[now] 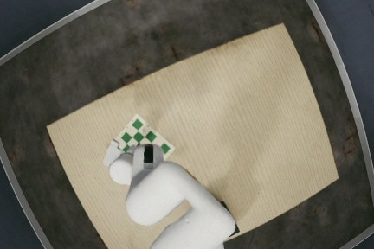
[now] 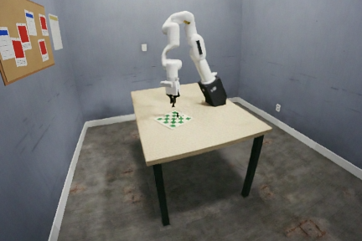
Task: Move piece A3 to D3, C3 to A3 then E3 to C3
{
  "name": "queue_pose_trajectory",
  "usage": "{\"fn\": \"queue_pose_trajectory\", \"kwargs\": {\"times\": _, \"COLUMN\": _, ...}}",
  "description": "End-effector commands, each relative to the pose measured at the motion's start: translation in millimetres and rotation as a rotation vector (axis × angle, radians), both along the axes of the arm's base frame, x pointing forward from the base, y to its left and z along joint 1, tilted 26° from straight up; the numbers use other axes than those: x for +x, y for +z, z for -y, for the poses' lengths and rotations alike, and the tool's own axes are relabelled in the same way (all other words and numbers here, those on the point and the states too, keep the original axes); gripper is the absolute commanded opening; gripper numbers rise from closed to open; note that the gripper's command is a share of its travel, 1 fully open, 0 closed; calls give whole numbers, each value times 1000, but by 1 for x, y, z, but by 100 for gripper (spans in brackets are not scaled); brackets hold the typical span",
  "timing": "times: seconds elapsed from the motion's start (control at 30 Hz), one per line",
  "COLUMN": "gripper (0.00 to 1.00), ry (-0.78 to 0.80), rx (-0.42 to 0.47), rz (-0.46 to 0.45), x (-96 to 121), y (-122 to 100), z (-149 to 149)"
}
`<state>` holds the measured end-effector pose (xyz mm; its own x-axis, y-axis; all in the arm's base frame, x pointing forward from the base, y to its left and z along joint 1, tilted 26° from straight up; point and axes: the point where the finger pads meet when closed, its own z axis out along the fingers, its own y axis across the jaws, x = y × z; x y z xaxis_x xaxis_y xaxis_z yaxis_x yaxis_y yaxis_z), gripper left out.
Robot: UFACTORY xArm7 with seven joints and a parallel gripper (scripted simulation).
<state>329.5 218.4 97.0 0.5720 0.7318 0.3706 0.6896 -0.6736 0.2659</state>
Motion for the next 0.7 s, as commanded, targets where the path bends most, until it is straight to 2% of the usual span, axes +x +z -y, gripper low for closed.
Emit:
{"fn": "queue_pose_trajectory", "kwargs": {"times": 0.0, "gripper": 0, "ry": -84, "rx": 45, "rz": -26, "x": 22, "y": 15, "z": -18}}
{"fn": "queue_pose_trajectory", "kwargs": {"times": 0.07, "gripper": 0, "ry": -173, "rx": 88, "rz": -37, "x": 43, "y": 28, "z": -34}}
{"fn": "queue_pose_trajectory", "kwargs": {"times": 0.13, "gripper": 0, "ry": -173, "rx": 88, "rz": -37, "x": 43, "y": 28, "z": -34}}
{"fn": "queue_pose_trajectory", "kwargs": {"times": 0.2, "gripper": 0, "ry": -219, "rx": 109, "rz": -43, "x": 54, "y": 35, "z": -41}}
{"fn": "queue_pose_trajectory", "kwargs": {"times": 0.67, "gripper": 0, "ry": -221, "rx": 110, "rz": -43, "x": 54, "y": 35, "z": -42}}
